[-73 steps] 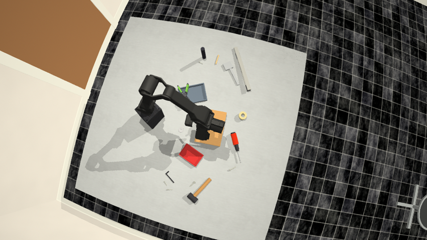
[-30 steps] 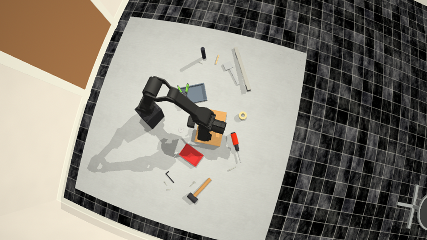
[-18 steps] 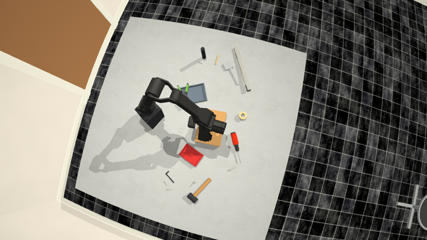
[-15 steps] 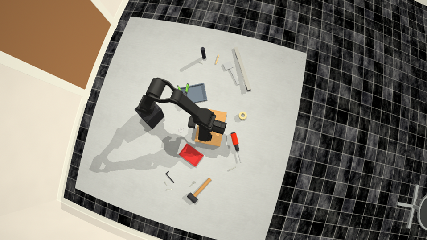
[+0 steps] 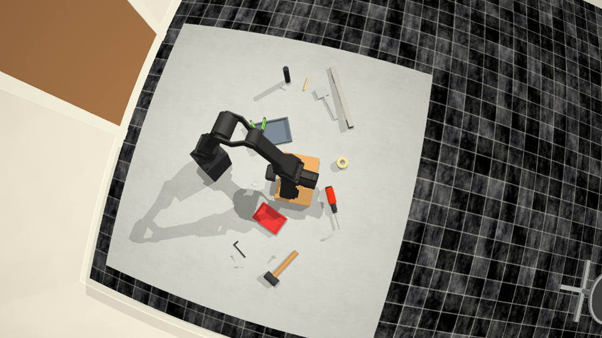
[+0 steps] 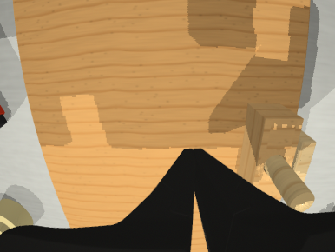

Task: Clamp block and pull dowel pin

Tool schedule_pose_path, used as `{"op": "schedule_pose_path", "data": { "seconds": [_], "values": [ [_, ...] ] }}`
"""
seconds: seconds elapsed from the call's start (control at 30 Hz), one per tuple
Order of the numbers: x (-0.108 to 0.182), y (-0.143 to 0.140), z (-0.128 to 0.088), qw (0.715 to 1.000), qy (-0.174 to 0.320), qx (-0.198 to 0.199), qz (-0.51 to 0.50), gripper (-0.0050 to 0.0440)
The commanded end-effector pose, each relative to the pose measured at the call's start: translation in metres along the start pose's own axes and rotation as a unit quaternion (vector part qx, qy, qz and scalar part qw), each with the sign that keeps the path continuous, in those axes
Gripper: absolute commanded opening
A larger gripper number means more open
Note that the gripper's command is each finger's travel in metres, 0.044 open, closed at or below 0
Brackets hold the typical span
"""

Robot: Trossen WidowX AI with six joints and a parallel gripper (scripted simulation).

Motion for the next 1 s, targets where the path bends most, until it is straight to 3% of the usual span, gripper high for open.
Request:
{"op": "schedule_pose_path", "data": {
  "seconds": [0.0, 0.6, 0.73, 0.97],
  "values": [
    [0.0, -0.004, 0.007, 1.0, 0.001, 0.009, 0.003, 0.0],
    [0.006, -0.031, 0.001, 1.0, 0.001, 0.009, 0.003, 0.0],
    [0.003, -0.014, 0.002, 1.0, 0.001, 0.009, 0.003, 0.0],
    [0.003, -0.012, -0.002, 1.0, 0.0, 0.001, 0.002, 0.0]
  ]
}}
Point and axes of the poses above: the point midway between the two fingers, 35 mm back from their tips, its own z axis out along the fingers, its own y axis across the jaws, x = y × z, the point moved 7 cm from there along -z, back along the fingers, and after that the axes turned 10 degrees about -z, right-handed, at the moved point
